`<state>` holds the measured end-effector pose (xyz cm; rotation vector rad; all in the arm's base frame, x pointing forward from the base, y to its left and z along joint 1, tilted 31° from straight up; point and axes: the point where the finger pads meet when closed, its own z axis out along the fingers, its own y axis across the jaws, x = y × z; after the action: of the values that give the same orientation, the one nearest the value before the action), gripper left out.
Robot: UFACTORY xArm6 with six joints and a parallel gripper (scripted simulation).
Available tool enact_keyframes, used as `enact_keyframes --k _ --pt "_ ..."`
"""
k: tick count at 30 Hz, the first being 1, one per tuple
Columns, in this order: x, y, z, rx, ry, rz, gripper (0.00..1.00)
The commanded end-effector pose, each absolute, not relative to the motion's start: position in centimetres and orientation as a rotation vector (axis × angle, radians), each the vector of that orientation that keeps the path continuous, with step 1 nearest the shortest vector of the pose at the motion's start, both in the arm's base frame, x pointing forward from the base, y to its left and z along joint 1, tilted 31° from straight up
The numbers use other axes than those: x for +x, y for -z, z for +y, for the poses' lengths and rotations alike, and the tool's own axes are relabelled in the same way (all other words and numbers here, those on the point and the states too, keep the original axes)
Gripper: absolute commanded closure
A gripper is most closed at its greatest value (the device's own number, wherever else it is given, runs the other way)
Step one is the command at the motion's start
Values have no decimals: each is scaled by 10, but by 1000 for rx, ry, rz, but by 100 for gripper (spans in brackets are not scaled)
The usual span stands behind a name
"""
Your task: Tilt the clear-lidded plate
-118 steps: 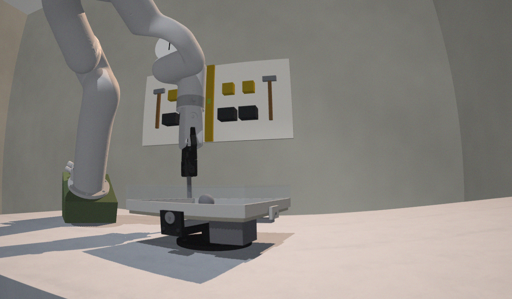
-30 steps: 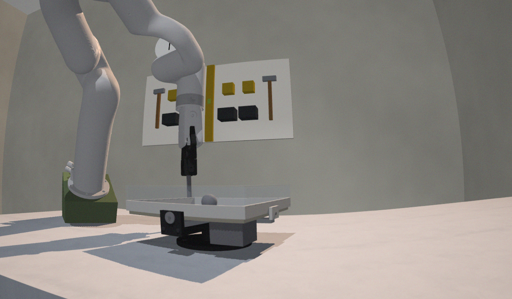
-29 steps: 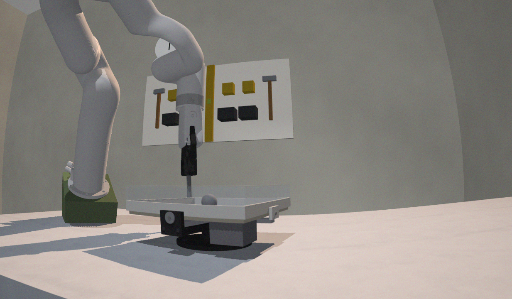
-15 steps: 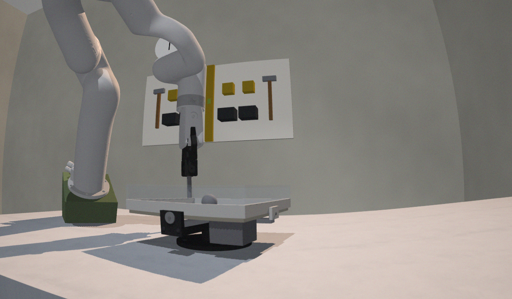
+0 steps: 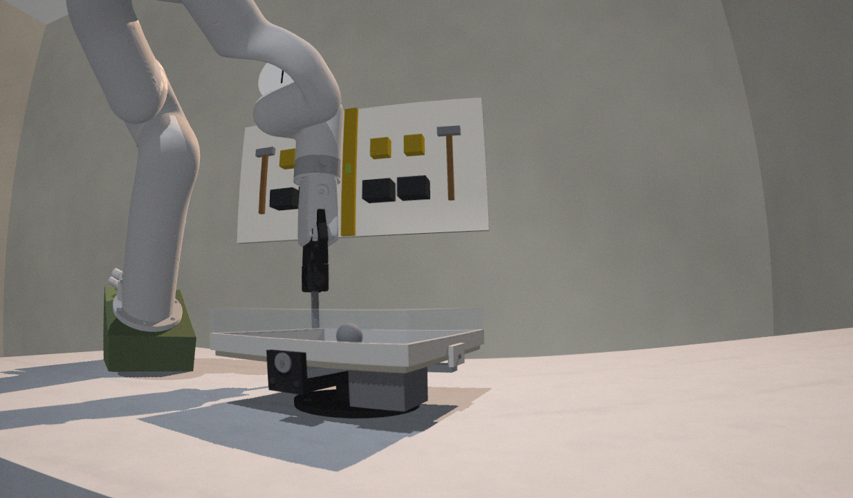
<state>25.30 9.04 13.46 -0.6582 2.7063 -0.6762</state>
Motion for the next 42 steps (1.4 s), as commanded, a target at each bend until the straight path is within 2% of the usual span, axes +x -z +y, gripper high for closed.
enact_keyframes --k 1,42 --pt "254 -138 91 -657 673 2703 100" --pt "254 -136 91 -657 673 2703 100"
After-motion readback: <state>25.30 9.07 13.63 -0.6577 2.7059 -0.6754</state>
